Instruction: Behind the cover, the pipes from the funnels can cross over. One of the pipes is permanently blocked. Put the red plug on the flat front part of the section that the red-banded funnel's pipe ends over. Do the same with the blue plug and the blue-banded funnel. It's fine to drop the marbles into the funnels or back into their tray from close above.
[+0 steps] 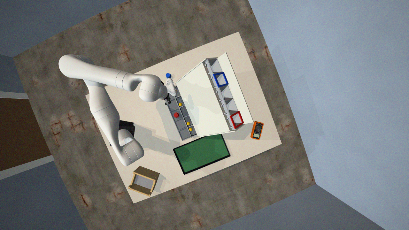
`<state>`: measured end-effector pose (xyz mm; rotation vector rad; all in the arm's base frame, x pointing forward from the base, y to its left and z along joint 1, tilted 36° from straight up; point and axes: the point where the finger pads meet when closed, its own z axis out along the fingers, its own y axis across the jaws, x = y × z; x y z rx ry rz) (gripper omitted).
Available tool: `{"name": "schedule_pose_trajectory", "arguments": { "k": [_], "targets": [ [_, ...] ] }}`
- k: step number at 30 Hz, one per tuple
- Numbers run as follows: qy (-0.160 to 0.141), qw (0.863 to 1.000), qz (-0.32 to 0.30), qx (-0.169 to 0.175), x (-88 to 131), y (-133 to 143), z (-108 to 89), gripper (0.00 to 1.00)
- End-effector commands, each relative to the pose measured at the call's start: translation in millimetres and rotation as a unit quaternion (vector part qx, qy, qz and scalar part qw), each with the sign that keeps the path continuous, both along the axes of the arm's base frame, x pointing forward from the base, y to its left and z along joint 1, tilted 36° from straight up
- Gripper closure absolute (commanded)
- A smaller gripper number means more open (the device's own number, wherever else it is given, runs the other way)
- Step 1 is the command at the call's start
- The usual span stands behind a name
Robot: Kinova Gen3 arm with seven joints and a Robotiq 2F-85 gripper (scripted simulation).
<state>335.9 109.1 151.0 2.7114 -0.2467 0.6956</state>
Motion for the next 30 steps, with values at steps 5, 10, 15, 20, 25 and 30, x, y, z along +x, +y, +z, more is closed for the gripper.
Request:
{"name": "schedule_pose_trajectory", "arguments": {
  "k": [5,10,15,20,25,30],
  "targets": [
    [0.000,1.000,0.000,0.000,50,63,-45.0,0.30],
    [0.000,1.000,0.000,0.000,82,102,-73.9,0.30],
    [0.000,1.000,0.000,0.000,82,102,-73.9,0.30],
    [0.003,1.000,0.002,0.009,88,108,-78.2,0.30],
    [0.003,1.000,0.002,0.009,88,108,-78.2,0.30],
    [0.003,1.000,0.002,0.009,88,108,-78.2,0.30]
  ]
}}
